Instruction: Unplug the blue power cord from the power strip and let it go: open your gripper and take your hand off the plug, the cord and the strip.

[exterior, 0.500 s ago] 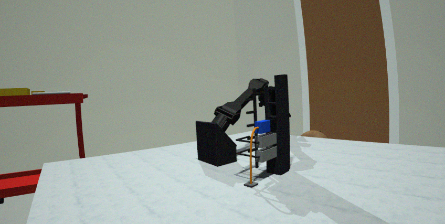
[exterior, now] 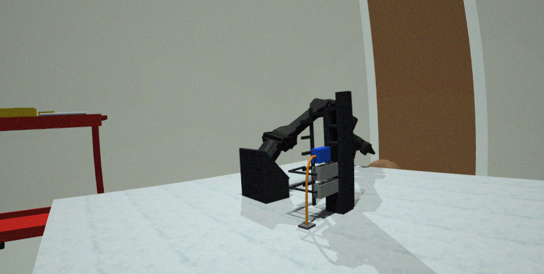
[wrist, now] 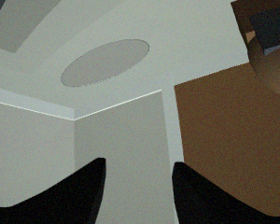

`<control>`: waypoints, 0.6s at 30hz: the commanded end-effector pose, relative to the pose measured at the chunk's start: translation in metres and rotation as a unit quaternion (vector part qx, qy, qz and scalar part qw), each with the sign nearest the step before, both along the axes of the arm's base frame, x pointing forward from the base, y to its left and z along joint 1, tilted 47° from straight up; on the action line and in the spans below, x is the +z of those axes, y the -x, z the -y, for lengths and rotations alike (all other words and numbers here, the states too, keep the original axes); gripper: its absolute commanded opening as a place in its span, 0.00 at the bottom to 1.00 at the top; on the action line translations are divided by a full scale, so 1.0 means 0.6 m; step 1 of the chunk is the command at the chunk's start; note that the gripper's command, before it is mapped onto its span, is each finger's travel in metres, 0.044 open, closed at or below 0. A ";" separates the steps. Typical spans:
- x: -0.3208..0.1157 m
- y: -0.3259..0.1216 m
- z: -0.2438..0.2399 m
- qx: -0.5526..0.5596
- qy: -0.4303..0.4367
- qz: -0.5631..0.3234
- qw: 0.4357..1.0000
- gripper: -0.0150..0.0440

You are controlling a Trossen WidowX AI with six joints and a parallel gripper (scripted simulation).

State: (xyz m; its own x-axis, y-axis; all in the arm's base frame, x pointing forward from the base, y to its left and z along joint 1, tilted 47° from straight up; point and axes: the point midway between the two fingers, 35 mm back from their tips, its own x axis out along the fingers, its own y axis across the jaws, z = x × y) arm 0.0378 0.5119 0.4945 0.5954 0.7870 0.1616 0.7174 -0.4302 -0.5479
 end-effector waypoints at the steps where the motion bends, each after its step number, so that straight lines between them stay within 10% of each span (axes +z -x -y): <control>1: -0.023 -0.096 0.005 -0.024 -0.009 -0.044 0.999 0.53; 18: -0.164 -0.490 0.157 -0.166 -0.081 -0.272 0.944 0.53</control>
